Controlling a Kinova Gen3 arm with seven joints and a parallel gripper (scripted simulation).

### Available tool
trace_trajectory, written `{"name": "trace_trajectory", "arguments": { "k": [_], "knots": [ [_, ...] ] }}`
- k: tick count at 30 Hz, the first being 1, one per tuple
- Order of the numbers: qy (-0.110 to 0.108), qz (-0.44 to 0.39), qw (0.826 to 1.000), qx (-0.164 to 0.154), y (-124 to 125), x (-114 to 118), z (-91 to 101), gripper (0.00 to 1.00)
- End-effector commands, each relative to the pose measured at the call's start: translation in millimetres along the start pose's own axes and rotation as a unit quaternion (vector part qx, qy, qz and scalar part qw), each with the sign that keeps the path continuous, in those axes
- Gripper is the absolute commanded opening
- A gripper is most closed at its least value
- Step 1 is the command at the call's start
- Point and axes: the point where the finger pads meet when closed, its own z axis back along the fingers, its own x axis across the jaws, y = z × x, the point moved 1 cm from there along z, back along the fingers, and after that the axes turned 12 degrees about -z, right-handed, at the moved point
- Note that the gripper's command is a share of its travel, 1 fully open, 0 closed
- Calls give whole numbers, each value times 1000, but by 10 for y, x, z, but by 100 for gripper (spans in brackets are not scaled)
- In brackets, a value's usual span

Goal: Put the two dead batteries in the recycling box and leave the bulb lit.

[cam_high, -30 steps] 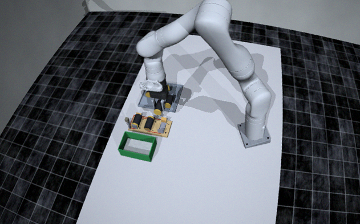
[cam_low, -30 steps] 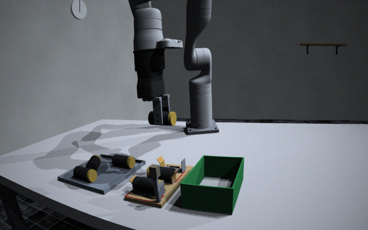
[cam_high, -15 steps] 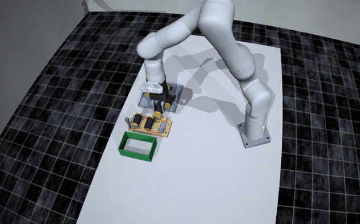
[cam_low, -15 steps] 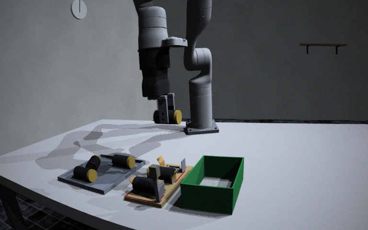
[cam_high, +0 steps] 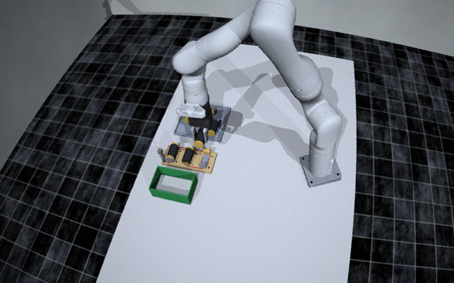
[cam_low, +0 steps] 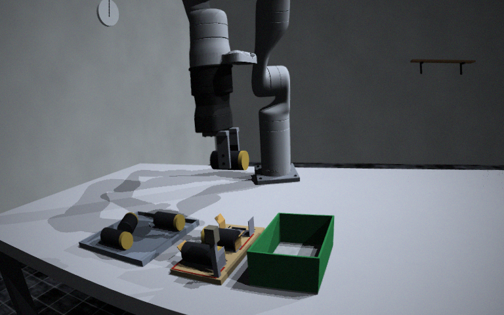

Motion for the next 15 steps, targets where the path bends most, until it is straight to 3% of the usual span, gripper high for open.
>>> {"name": "trace_trajectory", "arguments": {
  "k": [1,5,11,13,15],
  "knots": [
    [-1,0,1000,0,1,4,5,57],
    [-1,0,1000,0,1,4,-63,57],
    [-1,0,1000,0,1,5,-411,57],
    [-1,0,1000,0,1,5,-411,57],
    [-1,0,1000,0,1,5,-543,57]
  ]
}}
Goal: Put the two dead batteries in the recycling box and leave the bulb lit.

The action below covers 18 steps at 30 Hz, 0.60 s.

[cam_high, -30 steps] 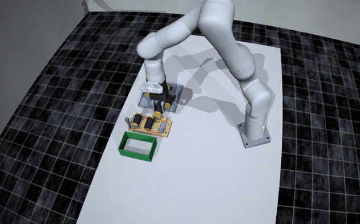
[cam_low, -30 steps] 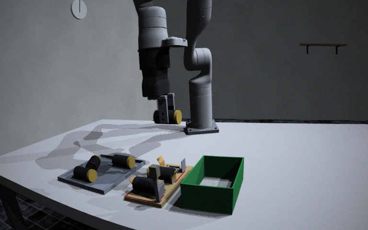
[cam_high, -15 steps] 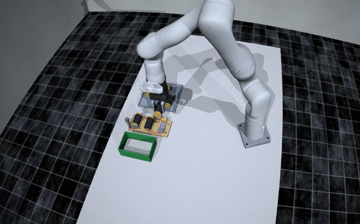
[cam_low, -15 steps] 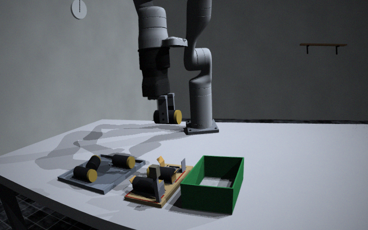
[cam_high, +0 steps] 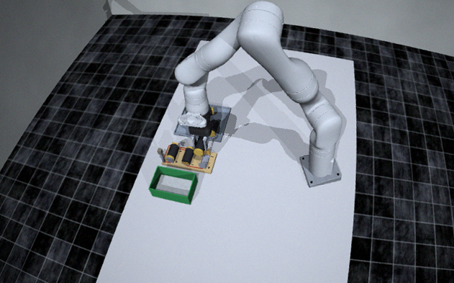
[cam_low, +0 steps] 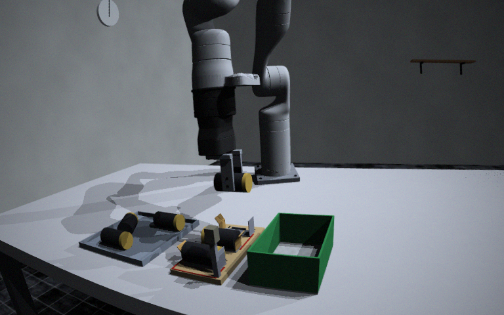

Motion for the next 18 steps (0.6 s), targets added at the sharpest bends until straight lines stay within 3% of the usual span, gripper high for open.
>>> {"name": "trace_trajectory", "arguments": {
  "k": [1,6,18],
  "knots": [
    [7,-5,1000,-6,-61,-27,-203,57],
    [7,-5,1000,-6,-63,-29,-362,57],
    [7,-5,1000,-6,-63,-30,-368,57]
  ]
}}
